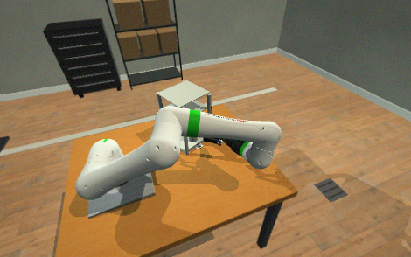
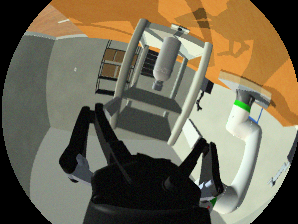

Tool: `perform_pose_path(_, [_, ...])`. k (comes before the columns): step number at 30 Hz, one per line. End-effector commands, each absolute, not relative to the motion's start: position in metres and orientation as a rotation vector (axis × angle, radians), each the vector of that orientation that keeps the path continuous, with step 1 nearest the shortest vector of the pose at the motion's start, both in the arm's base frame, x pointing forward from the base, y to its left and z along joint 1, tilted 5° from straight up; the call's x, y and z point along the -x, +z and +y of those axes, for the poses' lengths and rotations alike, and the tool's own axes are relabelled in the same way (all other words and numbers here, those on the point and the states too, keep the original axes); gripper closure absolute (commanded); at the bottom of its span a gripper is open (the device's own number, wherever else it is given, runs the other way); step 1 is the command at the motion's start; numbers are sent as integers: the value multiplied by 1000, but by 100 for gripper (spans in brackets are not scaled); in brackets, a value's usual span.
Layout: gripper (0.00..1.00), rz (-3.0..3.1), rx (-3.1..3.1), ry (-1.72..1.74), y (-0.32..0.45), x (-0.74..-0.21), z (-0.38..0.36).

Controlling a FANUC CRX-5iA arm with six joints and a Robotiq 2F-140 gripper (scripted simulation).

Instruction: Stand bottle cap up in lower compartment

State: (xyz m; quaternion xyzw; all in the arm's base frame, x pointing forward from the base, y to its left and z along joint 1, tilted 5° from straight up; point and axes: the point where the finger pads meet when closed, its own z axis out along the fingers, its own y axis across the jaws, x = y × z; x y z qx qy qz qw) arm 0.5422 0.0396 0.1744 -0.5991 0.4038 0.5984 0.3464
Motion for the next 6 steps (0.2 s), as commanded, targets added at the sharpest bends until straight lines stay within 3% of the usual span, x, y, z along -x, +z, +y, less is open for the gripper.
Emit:
perform_pose_path(1, [0, 1048, 1555, 1552, 175, -542, 40])
perform_pose_path(6, [0, 1048, 1555, 1552, 175, -542, 40])
